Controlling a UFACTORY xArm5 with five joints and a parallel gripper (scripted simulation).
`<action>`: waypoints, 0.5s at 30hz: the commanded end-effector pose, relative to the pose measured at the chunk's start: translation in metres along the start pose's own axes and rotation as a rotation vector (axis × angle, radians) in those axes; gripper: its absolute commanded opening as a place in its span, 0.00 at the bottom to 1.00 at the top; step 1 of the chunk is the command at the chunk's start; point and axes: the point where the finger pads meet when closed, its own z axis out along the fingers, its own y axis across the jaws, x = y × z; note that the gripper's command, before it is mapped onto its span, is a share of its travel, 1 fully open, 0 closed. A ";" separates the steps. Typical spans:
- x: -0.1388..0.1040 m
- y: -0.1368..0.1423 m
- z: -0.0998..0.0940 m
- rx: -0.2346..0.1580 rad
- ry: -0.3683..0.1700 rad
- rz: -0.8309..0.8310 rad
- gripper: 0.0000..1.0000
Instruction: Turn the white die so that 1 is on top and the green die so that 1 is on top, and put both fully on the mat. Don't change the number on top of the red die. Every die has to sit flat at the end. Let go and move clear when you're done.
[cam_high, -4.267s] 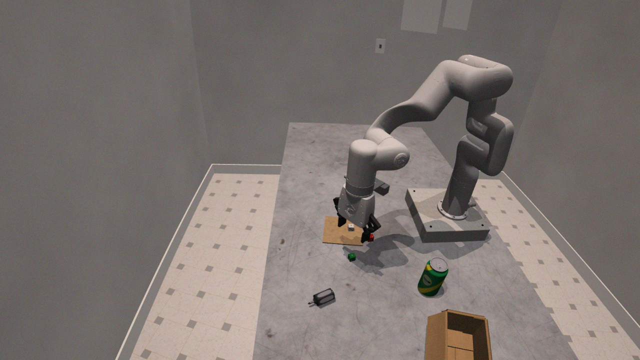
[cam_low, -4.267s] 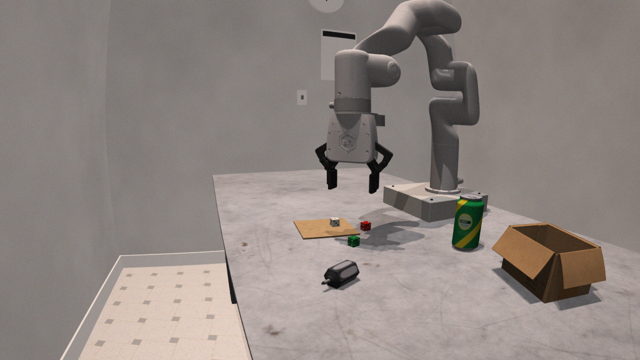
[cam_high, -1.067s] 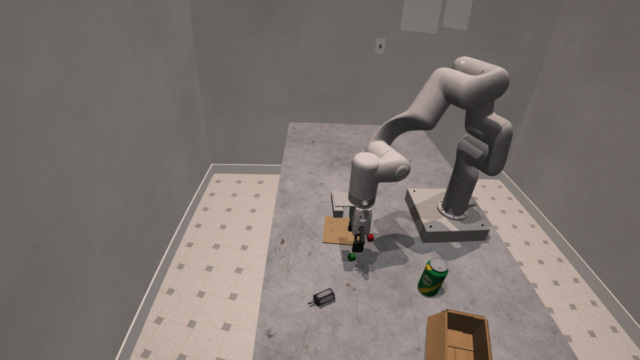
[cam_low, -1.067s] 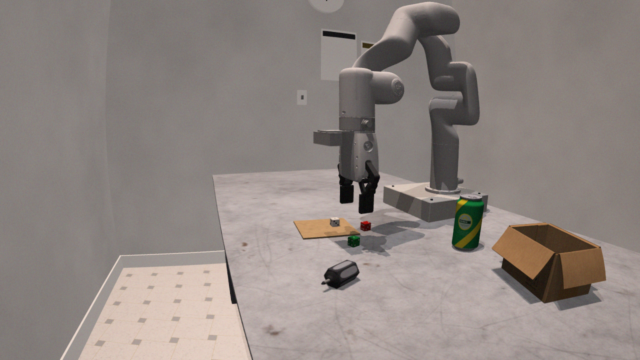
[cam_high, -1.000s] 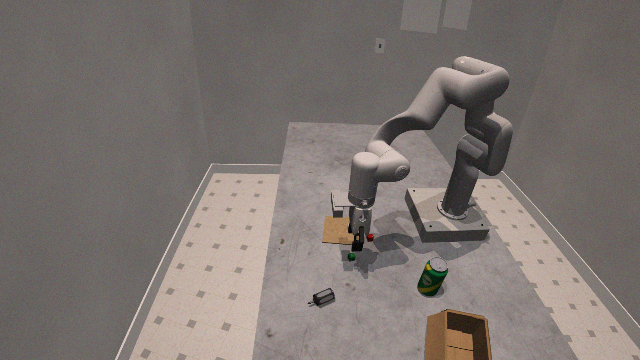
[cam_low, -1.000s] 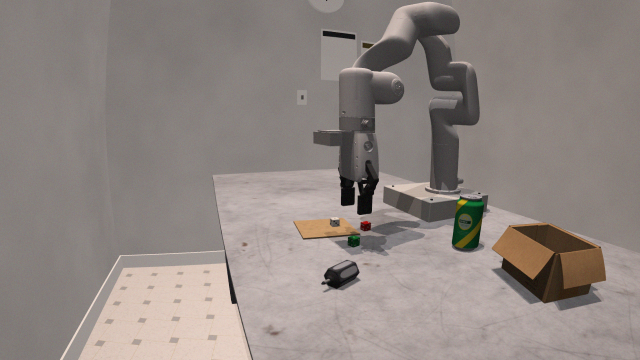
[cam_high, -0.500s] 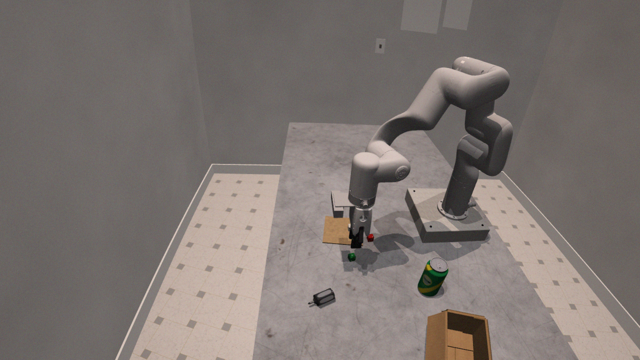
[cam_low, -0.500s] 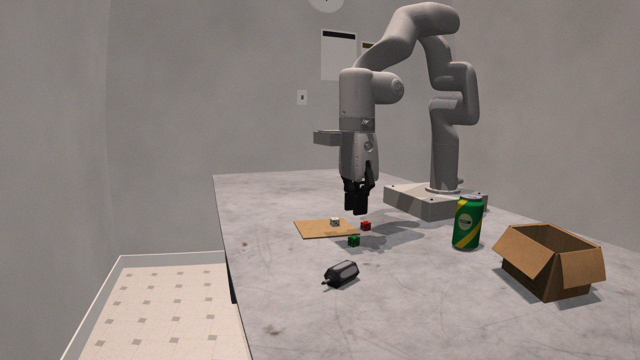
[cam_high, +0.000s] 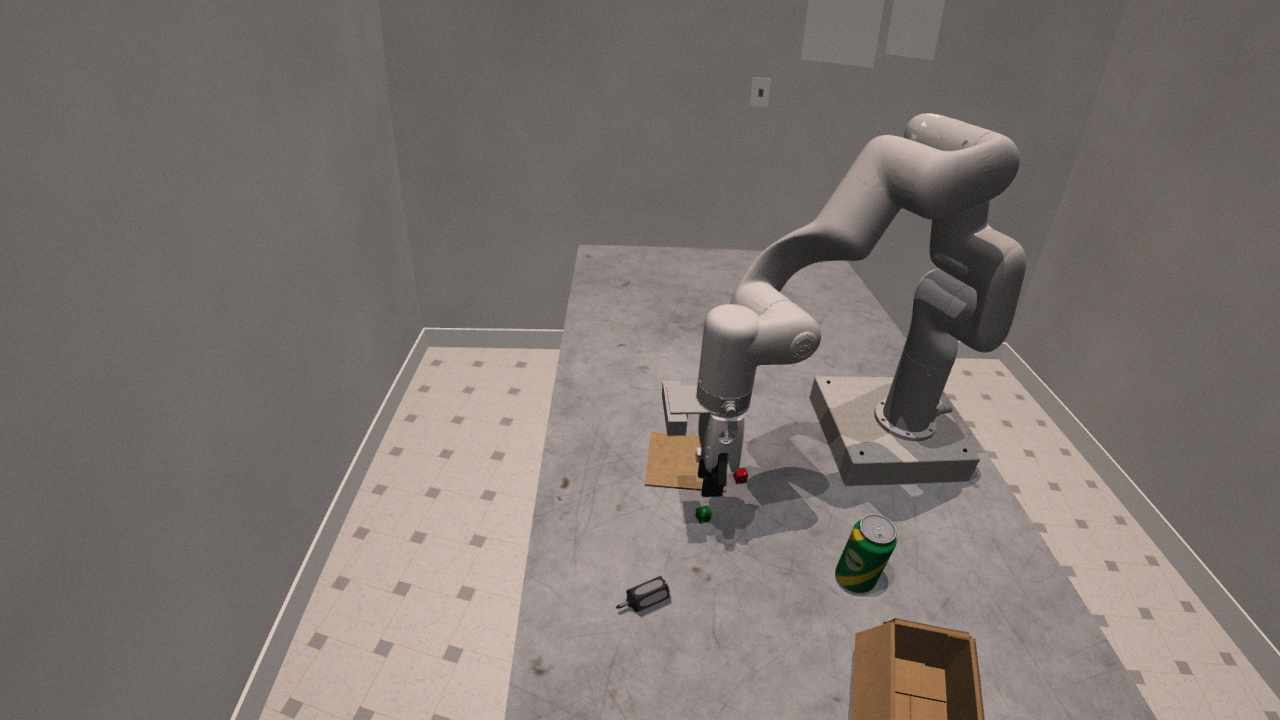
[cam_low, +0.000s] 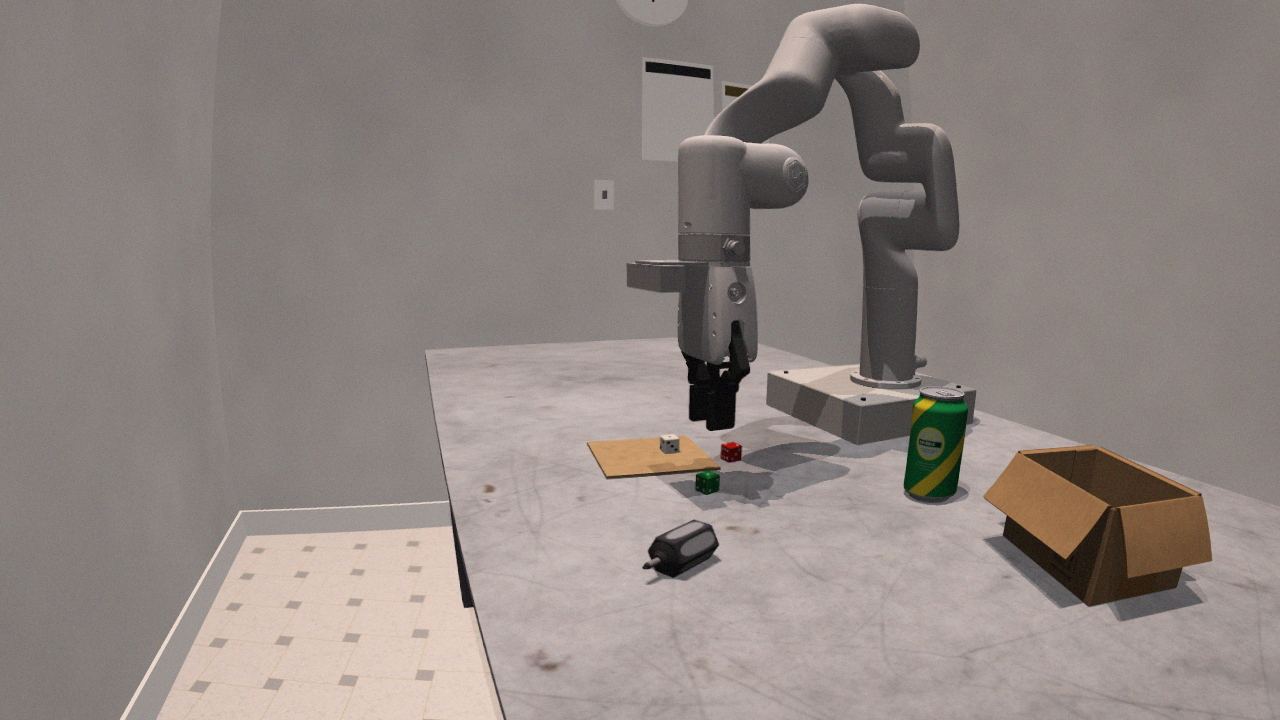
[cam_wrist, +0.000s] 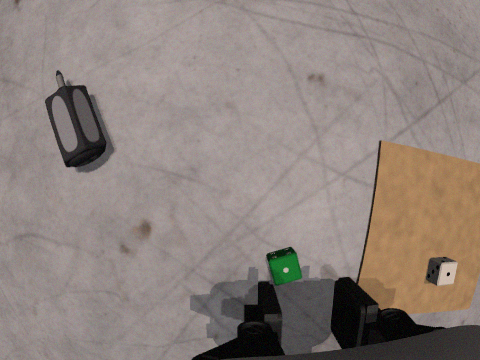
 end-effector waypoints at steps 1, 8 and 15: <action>0.001 -0.001 -0.001 0.001 0.004 0.000 0.36; 0.001 -0.001 -0.001 0.001 0.004 0.000 0.36; 0.001 0.000 0.002 0.001 0.004 0.000 0.36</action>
